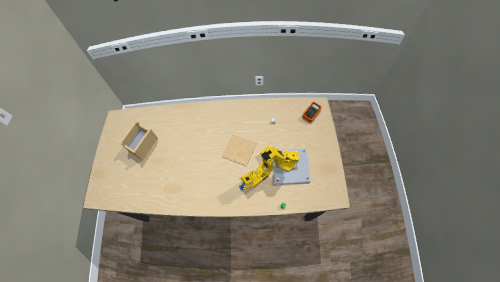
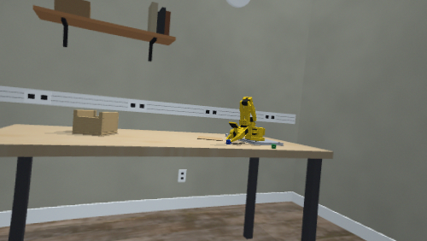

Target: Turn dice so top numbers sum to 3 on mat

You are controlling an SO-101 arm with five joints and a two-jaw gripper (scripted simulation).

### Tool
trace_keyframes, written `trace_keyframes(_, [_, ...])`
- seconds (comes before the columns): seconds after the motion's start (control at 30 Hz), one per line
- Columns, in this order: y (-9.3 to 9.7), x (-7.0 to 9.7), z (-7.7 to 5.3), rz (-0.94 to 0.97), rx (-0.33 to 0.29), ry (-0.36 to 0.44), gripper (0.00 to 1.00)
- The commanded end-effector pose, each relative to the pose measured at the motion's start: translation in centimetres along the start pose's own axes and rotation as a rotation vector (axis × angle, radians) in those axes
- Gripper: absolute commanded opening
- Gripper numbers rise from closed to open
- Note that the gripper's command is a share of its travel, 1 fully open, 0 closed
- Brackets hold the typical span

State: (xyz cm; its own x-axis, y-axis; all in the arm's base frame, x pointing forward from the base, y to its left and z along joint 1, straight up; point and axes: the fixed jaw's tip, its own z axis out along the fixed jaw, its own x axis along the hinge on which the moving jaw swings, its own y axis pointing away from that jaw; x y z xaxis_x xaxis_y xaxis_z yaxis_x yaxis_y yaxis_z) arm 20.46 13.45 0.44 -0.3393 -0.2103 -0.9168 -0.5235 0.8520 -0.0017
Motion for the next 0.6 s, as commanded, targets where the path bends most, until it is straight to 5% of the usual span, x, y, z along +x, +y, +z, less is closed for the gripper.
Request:
trace_keyframes(0.0, [0.16, -0.09, 0.13, -0.011, -0.006, -0.011, 0.07])
trace_keyframes(0.57, [0.16, -0.09, 0.13, -0.011, -0.006, -0.011, 0.14])
